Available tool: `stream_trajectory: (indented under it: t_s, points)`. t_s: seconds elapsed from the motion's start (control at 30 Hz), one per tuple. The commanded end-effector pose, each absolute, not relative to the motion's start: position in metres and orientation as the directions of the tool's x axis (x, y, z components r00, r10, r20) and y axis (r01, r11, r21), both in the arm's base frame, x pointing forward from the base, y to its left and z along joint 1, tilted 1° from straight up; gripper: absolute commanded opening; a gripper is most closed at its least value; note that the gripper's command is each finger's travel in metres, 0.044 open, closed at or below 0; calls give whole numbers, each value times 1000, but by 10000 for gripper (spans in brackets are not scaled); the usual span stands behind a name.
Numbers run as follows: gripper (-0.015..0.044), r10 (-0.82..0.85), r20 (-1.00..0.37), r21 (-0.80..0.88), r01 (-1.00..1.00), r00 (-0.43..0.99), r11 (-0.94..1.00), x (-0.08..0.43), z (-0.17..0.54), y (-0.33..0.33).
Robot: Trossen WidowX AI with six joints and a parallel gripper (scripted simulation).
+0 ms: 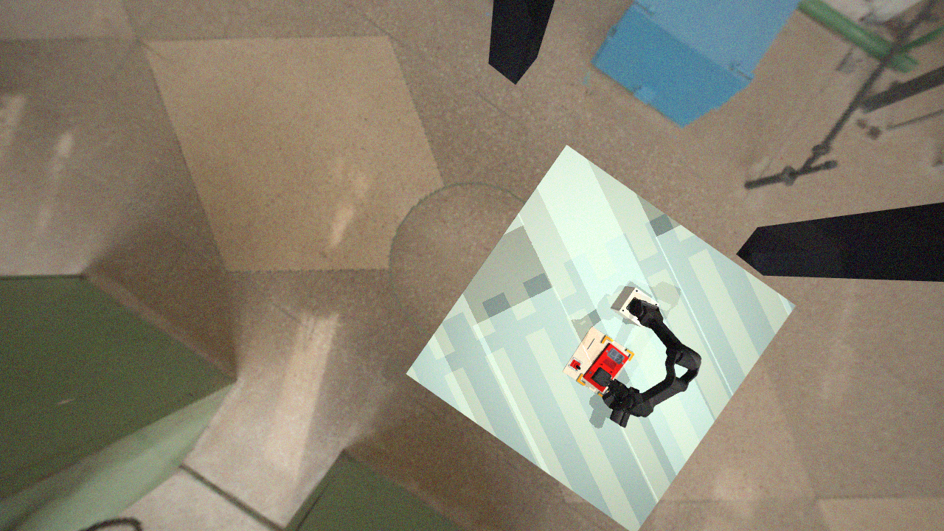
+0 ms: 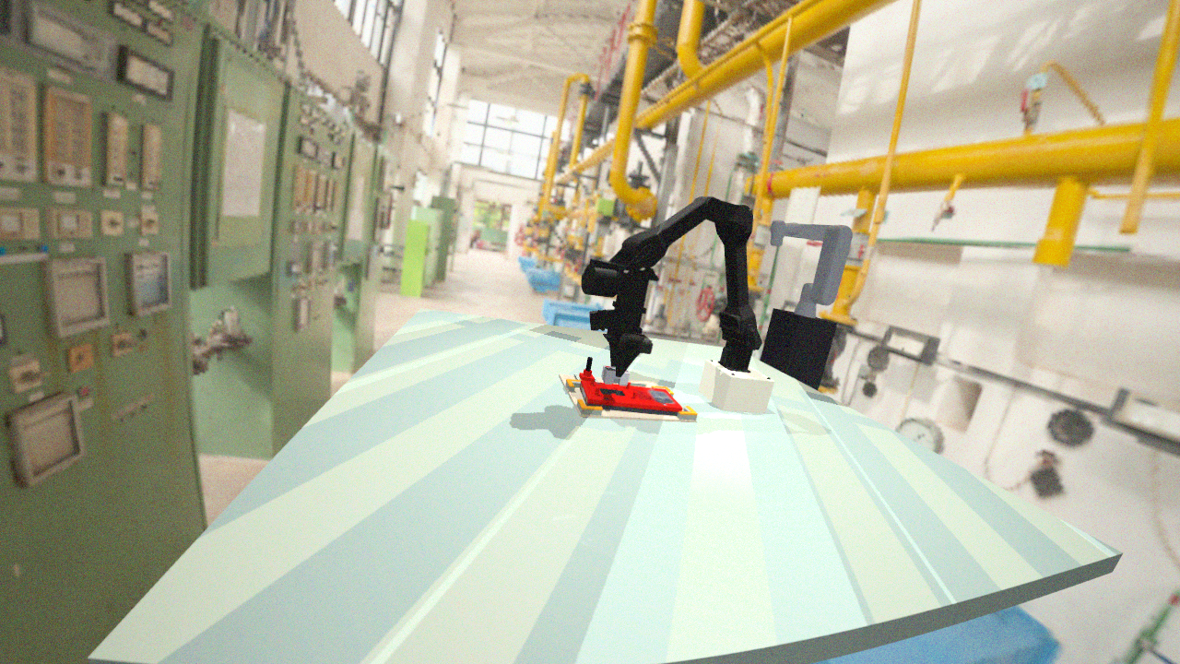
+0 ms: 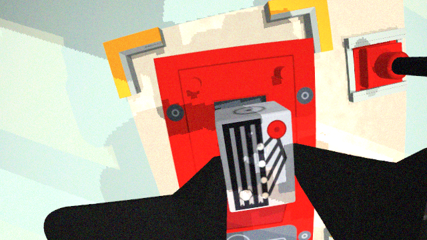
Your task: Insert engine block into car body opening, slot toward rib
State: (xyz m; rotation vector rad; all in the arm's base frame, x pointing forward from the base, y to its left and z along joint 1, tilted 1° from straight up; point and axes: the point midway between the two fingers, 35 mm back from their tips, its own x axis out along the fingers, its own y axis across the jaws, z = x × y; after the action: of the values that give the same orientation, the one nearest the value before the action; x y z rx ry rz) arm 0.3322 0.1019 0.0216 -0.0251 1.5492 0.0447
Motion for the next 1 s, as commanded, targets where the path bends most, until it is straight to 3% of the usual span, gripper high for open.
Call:
stream_trajectory:
  t_s: [0.0, 0.1, 0.33, 0.67, 0.97]
  points:
    - [158, 17, -1000, 18, 45, 20, 999, 332, 21, 103]
    - [158, 17, -1000, 20, 125, 20, 992, 332, 21, 103]
    - [158, 17, -1000, 20, 107, 20, 994, 331, 21, 103]
    - [158, 17, -1000, 15, -99, 20, 995, 331, 21, 103]
    - [158, 18, -1000, 16, -80, 20, 997, 331, 21, 104]
